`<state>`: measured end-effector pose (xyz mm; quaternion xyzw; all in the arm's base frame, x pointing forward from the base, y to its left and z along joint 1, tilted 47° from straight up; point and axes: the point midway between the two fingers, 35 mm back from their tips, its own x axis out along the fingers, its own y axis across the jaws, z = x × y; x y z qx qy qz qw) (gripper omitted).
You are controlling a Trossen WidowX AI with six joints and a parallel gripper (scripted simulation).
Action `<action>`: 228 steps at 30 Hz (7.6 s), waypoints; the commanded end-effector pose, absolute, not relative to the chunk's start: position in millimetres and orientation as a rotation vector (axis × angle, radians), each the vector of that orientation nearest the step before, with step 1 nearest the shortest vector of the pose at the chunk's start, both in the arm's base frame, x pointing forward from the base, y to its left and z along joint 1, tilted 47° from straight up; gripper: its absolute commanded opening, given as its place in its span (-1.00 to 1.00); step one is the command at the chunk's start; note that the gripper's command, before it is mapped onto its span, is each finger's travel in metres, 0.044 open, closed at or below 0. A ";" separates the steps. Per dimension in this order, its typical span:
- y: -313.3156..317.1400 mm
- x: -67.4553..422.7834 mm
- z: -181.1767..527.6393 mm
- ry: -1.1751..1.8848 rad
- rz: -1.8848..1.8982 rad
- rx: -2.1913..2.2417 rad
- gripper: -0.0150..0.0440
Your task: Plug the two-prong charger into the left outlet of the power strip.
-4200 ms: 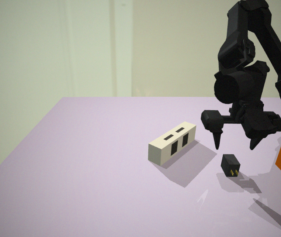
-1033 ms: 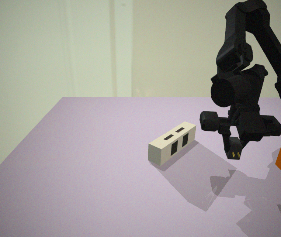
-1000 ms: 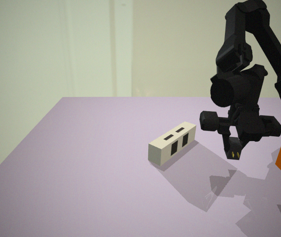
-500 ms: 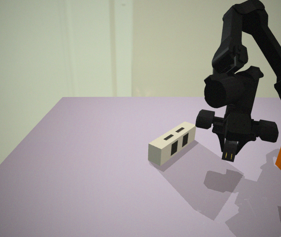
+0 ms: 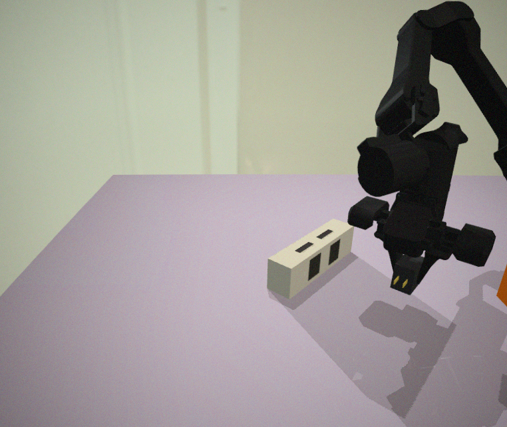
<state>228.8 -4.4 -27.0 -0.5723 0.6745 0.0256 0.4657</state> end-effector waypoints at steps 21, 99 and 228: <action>-7.9 244.7 -32.0 1.562 -0.262 -1.043 -0.49; -37.2 301.8 -29.8 1.157 -0.969 -0.118 -0.49; -52.1 333.2 -9.0 1.139 -0.987 -0.093 -0.49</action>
